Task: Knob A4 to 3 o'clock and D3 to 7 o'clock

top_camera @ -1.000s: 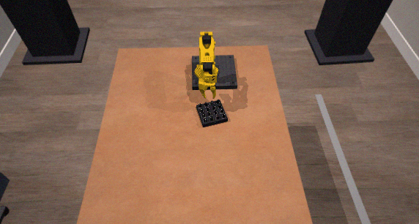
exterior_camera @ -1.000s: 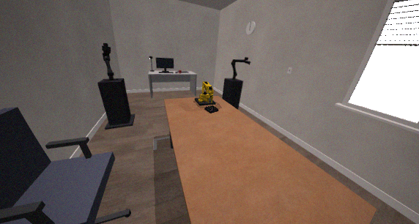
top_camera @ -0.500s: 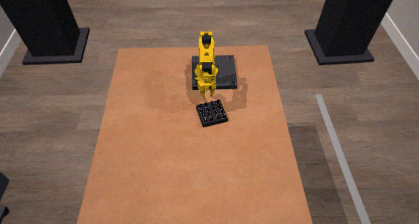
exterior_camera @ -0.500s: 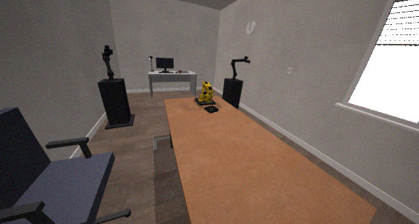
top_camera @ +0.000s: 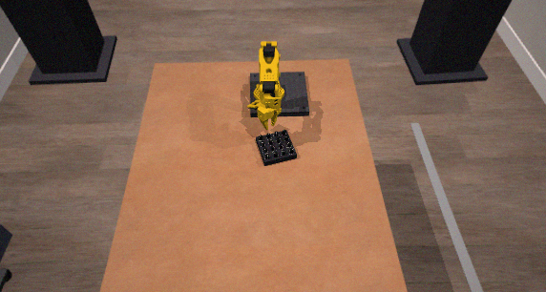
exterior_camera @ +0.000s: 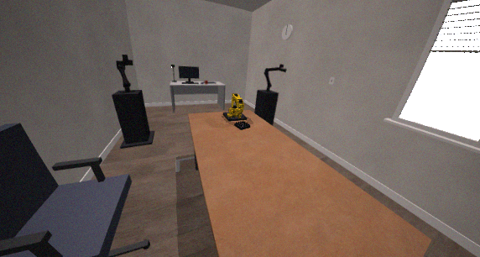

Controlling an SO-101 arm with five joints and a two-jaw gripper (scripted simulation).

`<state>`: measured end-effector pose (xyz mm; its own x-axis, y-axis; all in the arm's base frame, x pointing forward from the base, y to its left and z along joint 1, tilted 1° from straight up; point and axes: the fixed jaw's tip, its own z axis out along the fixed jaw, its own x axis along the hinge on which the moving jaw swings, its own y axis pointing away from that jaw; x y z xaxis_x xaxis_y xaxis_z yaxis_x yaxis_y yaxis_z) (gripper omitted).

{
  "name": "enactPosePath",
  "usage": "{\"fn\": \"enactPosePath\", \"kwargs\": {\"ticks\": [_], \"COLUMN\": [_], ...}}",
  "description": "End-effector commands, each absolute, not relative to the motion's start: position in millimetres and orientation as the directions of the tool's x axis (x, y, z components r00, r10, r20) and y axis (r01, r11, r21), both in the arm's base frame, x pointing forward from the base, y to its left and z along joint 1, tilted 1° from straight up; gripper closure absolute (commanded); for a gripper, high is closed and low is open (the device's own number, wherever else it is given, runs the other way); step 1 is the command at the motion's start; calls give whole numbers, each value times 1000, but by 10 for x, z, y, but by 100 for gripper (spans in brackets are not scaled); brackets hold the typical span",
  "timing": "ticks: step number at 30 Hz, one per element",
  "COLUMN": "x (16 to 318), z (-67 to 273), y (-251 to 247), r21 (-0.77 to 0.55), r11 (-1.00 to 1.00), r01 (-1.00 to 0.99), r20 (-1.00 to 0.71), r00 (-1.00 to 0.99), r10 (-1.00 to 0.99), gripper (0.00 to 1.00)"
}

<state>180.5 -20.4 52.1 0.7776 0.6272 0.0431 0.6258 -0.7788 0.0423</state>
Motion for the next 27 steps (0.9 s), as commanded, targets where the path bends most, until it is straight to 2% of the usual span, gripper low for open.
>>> {"fn": "enactPosePath", "kwargs": {"ticks": [1,27], "x": [1744,1754], "z": [465,465], "y": [-214,-214], "r21": [11,13], "r11": [-732,-556], "r01": [681,831], "r20": [9,7], "r00": [732,556], "r10": [681,831], "gripper": [89,90]}}
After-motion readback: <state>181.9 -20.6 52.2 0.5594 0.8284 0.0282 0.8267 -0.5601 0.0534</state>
